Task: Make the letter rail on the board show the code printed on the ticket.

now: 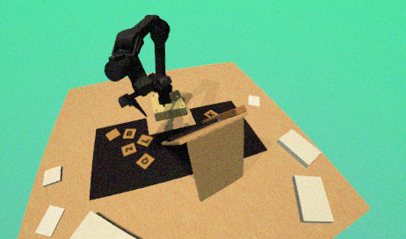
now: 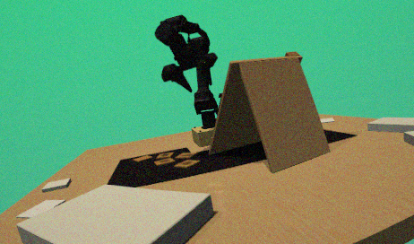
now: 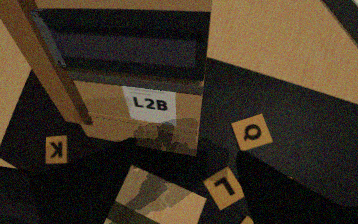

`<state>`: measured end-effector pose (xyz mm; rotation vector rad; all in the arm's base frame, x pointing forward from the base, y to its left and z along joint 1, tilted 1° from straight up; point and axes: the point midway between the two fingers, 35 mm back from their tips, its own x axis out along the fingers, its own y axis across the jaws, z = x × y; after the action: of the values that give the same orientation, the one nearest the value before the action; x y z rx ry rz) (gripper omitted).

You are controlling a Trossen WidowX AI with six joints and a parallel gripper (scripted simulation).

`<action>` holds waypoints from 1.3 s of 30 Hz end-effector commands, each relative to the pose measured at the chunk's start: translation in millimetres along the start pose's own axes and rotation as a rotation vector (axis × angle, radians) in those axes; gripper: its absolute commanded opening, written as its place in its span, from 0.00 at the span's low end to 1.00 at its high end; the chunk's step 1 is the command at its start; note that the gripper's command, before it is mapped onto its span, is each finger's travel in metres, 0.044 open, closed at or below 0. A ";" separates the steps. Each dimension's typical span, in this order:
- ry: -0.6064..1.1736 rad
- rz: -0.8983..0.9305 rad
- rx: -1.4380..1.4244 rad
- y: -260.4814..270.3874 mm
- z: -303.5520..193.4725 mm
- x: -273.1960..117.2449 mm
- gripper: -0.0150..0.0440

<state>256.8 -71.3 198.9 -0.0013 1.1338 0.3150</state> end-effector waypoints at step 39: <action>-0.025 -0.586 2.381 -78.4 -129.5 107.1 0.83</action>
<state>213.2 -137.0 50.3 1.6002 0.9083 -1.4823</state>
